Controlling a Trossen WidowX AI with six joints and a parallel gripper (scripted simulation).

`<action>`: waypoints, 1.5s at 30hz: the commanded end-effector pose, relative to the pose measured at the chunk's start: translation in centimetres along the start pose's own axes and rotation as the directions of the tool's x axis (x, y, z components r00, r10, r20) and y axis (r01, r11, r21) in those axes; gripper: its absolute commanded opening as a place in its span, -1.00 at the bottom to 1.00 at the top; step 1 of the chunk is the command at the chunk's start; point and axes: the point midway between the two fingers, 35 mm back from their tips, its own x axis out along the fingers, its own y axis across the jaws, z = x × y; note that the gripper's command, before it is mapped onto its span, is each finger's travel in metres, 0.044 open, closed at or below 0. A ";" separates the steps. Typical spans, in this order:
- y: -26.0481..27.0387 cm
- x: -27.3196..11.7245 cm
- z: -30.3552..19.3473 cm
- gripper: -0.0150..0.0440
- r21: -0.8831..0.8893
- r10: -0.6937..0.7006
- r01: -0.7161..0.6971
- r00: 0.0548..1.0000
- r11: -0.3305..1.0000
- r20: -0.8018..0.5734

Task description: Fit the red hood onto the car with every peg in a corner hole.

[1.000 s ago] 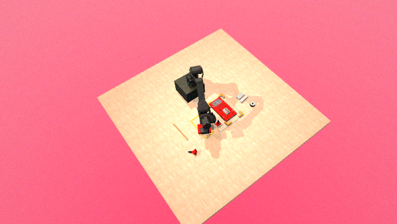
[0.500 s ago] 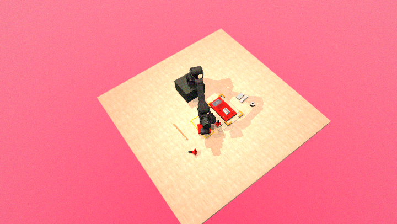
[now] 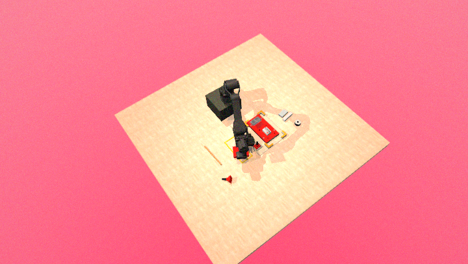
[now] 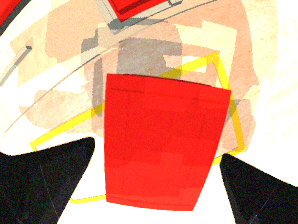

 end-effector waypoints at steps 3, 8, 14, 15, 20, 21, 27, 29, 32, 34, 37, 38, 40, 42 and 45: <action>0.0 0.4 0.0 1.00 -0.005 0.000 0.000 1.000 1.000 -0.003; 0.0 0.6 0.0 1.00 -0.005 0.000 0.000 1.000 1.000 -0.003; 0.0 0.9 -0.1 1.00 -0.005 0.000 0.000 1.000 1.000 -0.003; 0.0 1.0 -0.1 1.00 -0.005 0.000 0.000 1.000 1.000 -0.003; 0.0 0.7 0.0 0.62 -0.001 0.000 0.000 1.000 1.000 0.000; 0.0 0.7 0.0 0.60 -0.001 0.000 0.000 1.000 1.000 0.000; 0.0 0.7 0.0 0.46 -0.001 0.000 0.000 1.000 1.000 0.000; 0.0 0.7 0.0 0.35 -0.001 0.001 -0.001 1.000 1.000 0.000; 0.0 0.4 0.0 0.08 -0.001 0.001 -0.001 1.000 1.000 0.000; 0.0 0.0 0.0 -0.09 -0.001 0.001 -0.001 1.000 1.000 0.000; 0.0 -0.9 0.0 -0.36 -0.001 0.001 -0.001 1.000 1.000 0.000; 0.0 -1.3 0.0 -0.45 -0.001 0.001 -0.001 1.000 1.000 0.000; 0.0 -2.1 0.0 -0.49 -0.001 0.001 -0.001 1.000 1.000 0.000; 0.0 -3.0 0.0 -0.49 -0.001 0.001 -0.001 1.000 1.000 0.000; 0.0 -4.4 0.0 -0.49 -0.001 0.000 0.000 1.000 1.000 0.000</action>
